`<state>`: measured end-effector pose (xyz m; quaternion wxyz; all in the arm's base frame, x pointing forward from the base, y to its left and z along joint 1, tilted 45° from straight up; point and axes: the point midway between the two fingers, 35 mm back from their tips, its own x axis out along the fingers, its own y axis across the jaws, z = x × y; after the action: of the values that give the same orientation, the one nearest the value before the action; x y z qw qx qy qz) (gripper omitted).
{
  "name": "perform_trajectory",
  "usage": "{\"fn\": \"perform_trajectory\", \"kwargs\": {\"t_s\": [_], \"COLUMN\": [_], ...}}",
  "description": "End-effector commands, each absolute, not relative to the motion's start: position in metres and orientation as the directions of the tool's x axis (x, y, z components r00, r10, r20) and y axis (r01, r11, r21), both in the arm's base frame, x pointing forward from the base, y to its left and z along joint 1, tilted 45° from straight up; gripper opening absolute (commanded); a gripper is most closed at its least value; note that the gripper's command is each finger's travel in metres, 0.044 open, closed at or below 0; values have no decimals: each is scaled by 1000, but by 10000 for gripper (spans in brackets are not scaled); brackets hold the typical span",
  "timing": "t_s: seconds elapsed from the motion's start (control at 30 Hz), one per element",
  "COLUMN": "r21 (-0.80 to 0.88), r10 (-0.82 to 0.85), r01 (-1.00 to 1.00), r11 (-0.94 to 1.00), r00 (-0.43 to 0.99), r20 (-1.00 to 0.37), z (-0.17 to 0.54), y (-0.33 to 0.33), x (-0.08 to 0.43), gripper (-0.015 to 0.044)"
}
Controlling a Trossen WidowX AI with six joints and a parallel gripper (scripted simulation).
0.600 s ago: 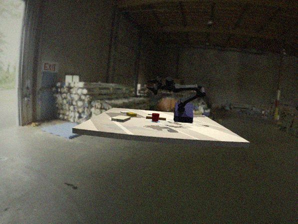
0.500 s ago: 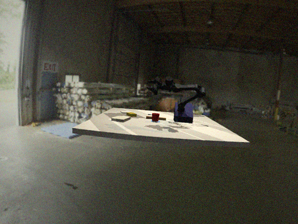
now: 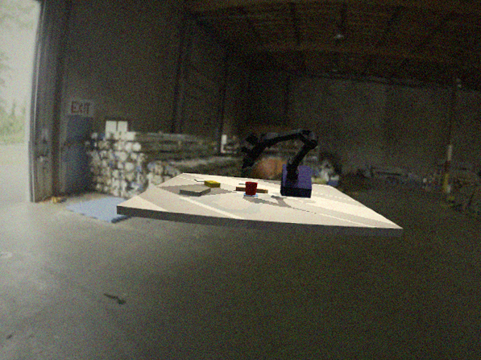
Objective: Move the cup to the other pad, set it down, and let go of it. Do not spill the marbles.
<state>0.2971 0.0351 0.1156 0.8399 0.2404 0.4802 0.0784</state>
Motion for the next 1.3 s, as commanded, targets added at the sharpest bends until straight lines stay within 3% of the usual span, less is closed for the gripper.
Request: {"fn": "perform_trajectory", "kwargs": {"t_s": [0.0, 1.27], "r21": [501, 470], "r10": [677, 700], "r01": [666, 713], "r11": [553, 521], "r00": [-9, -42], "r20": [-736, -713], "z": [80, 61], "y": [65, 88], "x": [228, 227], "gripper": [148, 148]}}
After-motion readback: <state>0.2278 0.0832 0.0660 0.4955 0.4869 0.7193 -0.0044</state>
